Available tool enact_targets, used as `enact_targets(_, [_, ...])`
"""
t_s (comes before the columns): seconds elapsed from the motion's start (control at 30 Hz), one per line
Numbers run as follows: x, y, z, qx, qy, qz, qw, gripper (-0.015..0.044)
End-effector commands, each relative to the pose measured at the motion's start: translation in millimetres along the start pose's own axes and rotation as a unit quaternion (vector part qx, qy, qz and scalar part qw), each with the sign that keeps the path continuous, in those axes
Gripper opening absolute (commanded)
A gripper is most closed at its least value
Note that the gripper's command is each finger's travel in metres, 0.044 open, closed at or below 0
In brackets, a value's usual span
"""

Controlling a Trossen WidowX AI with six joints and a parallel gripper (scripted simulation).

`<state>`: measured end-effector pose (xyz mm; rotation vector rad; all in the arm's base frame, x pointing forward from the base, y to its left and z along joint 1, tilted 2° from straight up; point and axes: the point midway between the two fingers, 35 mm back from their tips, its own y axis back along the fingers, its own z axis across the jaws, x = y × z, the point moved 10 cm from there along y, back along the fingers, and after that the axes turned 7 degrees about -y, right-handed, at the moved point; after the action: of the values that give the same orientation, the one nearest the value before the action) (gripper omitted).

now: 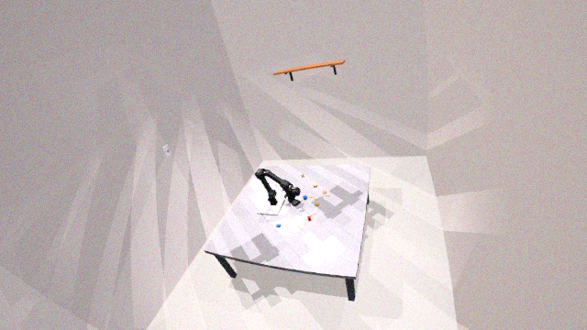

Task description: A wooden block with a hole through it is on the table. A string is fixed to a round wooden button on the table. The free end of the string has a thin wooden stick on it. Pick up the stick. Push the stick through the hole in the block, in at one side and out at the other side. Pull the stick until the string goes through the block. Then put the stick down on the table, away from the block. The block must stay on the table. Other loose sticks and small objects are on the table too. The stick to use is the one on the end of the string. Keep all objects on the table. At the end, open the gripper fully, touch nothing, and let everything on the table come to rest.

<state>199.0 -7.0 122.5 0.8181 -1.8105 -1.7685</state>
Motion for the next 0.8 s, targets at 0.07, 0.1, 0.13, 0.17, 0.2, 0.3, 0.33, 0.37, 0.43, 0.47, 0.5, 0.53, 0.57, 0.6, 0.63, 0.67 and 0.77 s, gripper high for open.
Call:
enact_targets(0.07, [-4,23,-2,0.0,0.0,0.0,1.0,0.021])
enact_targets(0.1, [-6,39,-3,0.0,0.0,0.0,1.0,0.021])
enact_targets(0.13, [-6,56,-2,0.0,0.0,0.0,1.0,0.021])
enact_targets(0.17, [-6,69,-1,0.0,0.0,0.0,1.0,0.021])
enact_targets(0.2, [-6,77,0,0.0,0.0,0.0,1.0,0.021])
enact_targets(0.3, [-6,80,0,0.0,0.0,0.0,1.0,0.021])
enact_targets(0.33, [-6,80,0,0.0,0.0,0.0,1.0,0.021])
enact_targets(0.37, [-6,80,0,0.0,0.0,0.0,1.0,0.021])
enact_targets(0.43, [-6,80,0,0.0,0.0,0.0,1.0,0.021])
enact_targets(0.47, [-7,75,-1,0.001,0.003,-0.002,1.0,0.0236])
enact_targets(0.5, [-7,75,-1,0.001,0.003,-0.002,1.0,0.0263])
enact_targets(0.53, [-7,75,-1,0.001,0.003,-0.002,1.0,0.0289])
enact_targets(0.57, [-7,75,-1,0.001,0.003,-0.002,1.0,0.0315])
enact_targets(0.6, [-7,75,-1,0.001,0.003,-0.002,1.0,0.0341])
enact_targets(0.63, [-7,75,-1,0.001,0.003,-0.002,1.0,0.0368])
enact_targets(0.67, [-7,78,-2,0.001,0.003,-0.002,1.0,0.0394])
enact_targets(0.77, [-9,102,-1,0.0,0.003,-0.001,1.0,0.044])
